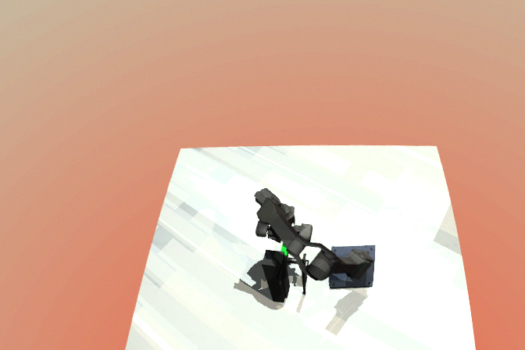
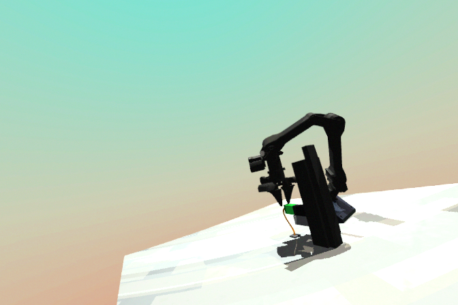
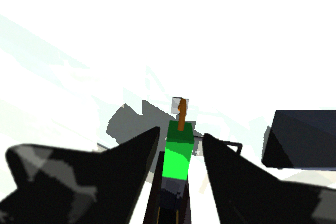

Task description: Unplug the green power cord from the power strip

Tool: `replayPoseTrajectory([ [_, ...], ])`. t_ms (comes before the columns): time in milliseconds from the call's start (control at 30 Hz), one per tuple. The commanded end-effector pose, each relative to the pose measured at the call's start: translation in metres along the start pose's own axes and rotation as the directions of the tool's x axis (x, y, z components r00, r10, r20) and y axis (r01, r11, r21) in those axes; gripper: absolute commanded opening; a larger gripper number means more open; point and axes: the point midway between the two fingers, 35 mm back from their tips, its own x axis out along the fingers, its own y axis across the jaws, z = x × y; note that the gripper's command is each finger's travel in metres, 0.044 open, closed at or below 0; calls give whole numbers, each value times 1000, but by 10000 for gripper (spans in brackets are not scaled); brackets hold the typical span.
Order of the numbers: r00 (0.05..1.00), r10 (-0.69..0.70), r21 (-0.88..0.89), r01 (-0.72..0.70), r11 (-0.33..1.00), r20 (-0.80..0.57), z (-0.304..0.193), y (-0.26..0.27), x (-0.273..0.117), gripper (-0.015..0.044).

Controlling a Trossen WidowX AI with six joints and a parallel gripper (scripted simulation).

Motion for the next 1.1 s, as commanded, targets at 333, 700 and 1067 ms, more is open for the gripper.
replayPoseTrajectory([
  [333,1000,0,-1,0,1000,2,57,-1,-11,440],
  [700,1000,0,-2,0,1000,2,60,-1,-11,440],
  [1067,1000,0,-2,0,1000,2,60,-1,-11,440],
])
